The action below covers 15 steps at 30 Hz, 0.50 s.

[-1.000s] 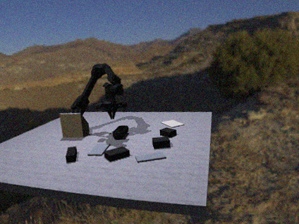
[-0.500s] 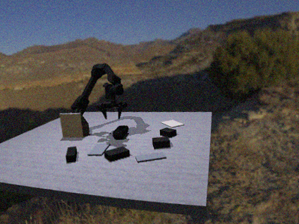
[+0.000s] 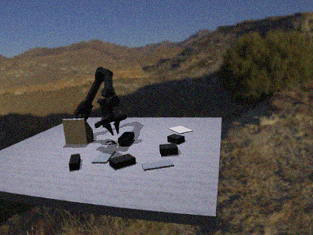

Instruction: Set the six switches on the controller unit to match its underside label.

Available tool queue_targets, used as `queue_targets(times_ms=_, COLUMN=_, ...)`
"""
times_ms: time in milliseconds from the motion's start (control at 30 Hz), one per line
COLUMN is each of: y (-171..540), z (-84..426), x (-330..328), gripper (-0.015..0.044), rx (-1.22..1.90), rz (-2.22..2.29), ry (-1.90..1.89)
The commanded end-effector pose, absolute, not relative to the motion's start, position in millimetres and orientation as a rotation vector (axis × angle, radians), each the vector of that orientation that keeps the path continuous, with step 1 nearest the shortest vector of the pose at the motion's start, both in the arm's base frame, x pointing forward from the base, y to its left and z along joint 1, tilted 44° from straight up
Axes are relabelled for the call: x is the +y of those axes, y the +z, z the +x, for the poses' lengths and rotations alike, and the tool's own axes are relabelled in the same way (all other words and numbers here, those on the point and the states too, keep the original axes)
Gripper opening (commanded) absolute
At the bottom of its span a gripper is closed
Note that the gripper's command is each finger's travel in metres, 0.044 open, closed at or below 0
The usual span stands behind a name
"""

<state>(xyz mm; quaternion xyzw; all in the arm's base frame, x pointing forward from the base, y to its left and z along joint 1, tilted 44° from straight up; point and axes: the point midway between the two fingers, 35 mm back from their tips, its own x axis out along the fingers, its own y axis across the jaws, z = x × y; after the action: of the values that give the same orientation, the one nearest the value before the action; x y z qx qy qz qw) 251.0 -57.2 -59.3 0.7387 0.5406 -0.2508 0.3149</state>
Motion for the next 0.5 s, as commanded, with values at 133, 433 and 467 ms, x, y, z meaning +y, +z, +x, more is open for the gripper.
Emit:
queue_targets(times_ms=133, y=-66.2, z=246.7, x=-54.5, gripper=0.0000, rx=1.389, rz=1.980, ry=-0.643)
queue_targets(times_ms=433, y=-68.2, z=247.0, x=-53.0, gripper=0.0000, rx=1.389, rz=1.980, ry=-0.643)
queue_targets(times_ms=467, y=-69.5, z=247.2, x=-51.9, gripper=0.0000, rx=1.388, rz=1.980, ry=-0.644)
